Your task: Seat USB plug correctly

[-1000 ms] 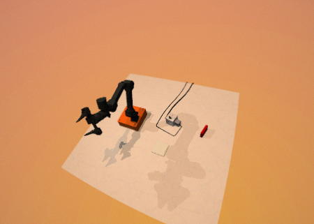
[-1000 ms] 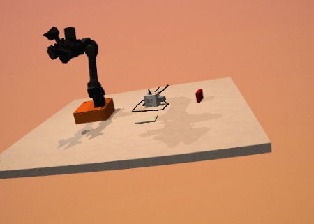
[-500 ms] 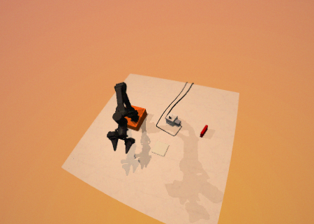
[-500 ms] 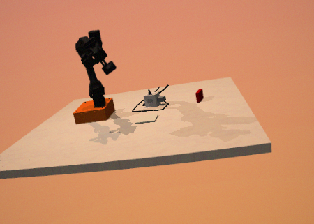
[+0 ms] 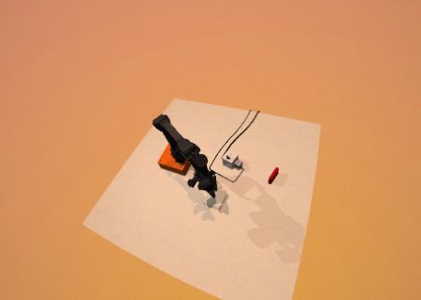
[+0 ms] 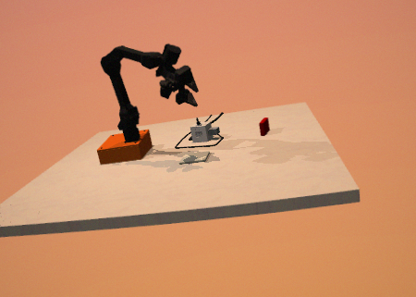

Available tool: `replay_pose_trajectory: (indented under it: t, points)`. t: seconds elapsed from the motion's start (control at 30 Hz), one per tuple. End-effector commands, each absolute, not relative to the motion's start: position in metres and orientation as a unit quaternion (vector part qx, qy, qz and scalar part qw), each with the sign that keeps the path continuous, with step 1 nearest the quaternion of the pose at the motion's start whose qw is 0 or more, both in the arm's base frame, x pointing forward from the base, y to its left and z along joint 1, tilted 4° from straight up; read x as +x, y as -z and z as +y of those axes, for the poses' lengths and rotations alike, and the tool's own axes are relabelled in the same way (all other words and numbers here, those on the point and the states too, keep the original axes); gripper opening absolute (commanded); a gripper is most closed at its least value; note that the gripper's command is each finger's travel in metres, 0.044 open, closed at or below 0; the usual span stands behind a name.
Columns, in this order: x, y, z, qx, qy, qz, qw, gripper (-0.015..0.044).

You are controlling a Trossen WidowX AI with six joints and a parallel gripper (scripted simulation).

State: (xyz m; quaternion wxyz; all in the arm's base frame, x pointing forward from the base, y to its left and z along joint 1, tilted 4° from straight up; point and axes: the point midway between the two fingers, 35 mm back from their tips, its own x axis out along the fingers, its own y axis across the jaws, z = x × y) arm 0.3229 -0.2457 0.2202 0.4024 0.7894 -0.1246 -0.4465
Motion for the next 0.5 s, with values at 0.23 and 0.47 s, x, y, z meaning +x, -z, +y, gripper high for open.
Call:
replay_pose_trajectory:
  t: [0.23, 0.47]
  points:
    - [0.366, -0.14, -0.081, 0.738, 0.514, 0.164, 0.406, 0.044]
    - [0.34, -0.103, 0.021, 0.635, 0.566, 0.321, 0.415, 0.044]
